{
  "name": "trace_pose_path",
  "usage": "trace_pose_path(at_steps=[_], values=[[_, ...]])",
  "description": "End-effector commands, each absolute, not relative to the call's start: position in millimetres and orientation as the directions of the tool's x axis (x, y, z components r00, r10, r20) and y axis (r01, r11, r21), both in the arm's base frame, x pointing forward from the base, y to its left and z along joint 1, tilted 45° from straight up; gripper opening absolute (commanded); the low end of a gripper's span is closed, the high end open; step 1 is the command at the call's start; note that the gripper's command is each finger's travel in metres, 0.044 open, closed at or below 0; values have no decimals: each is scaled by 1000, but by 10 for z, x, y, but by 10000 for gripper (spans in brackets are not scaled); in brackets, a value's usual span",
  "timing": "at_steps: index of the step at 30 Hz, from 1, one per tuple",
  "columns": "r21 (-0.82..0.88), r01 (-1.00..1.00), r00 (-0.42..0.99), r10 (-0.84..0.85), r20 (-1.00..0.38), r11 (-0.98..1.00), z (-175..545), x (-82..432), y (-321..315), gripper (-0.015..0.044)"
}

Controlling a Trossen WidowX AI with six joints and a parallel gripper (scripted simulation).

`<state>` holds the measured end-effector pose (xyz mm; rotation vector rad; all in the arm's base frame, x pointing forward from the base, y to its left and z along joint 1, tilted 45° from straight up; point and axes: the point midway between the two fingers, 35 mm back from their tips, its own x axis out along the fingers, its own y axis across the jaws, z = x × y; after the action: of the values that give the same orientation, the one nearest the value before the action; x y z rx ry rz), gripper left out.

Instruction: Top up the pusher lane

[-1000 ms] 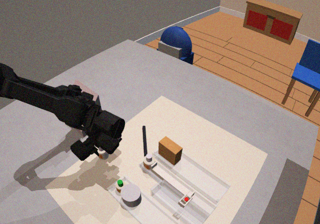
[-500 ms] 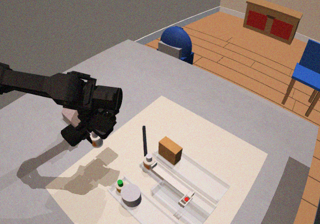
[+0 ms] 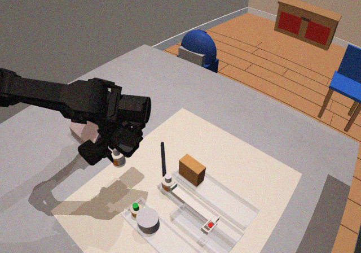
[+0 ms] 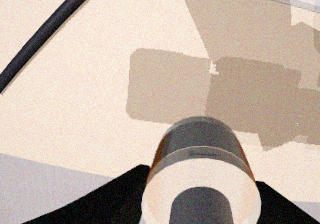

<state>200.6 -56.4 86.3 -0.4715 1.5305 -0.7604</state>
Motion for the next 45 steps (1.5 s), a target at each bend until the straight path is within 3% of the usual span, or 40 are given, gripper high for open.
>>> trace_pose_path(at_steps=[1, 23, 45], values=[[-703, 158, -115, -694, -711, 693, 766, 2146, -544, 0], [-700, 203, -112, -694, -711, 685, 44, 2797, -499, 0], [-701, 205, -112, -695, -711, 684, -152, 2803, -675, 0]])
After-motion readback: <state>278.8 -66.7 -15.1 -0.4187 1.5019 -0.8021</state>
